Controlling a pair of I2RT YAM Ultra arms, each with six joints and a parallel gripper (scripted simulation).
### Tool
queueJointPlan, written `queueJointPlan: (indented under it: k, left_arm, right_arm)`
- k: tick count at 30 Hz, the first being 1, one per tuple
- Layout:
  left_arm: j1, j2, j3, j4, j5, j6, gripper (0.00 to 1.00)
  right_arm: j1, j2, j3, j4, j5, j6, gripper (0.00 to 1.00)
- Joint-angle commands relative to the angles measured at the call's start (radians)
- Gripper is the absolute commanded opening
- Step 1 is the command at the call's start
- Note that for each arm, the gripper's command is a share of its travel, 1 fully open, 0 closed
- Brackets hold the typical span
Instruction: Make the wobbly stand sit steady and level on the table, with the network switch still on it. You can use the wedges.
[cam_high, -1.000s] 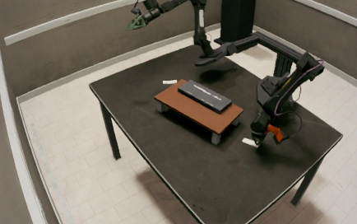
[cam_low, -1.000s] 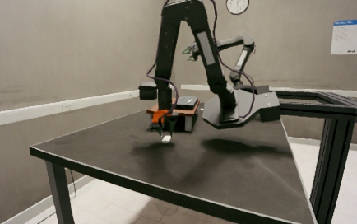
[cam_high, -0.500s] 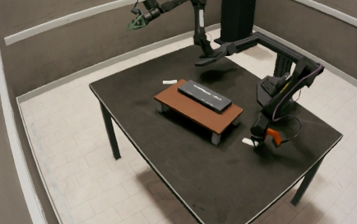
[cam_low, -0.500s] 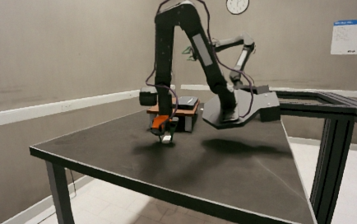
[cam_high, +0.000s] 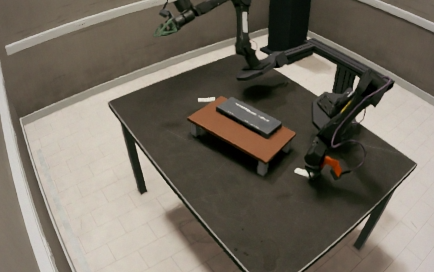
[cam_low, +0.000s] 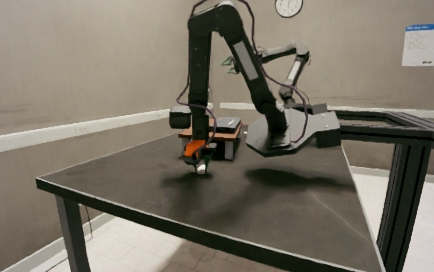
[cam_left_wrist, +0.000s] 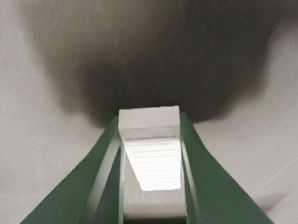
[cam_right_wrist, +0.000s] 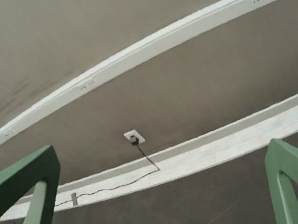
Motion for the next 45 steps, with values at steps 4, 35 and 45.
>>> queueJointPlan:
  k: [4, 35, 45]
  left_arm:
    - [-0.015, 0.009, 0.007, 0.003, -0.014, 0.009, 0.0]
    - [-0.099, -0.218, 0.054, -0.272, -0.044, -0.093, 0.0]
    - [-0.127, -0.266, 0.073, -0.351, -0.053, -0.12, 0.0]
  right_arm:
    - [0.008, -0.002, 0.039, 0.014, -0.017, -0.015, 1.0]
    - [0.008, -0.002, 0.039, 0.014, -0.017, -0.015, 1.0]
    - [0.008, -0.002, 0.039, 0.014, -0.017, -0.015, 1.0]
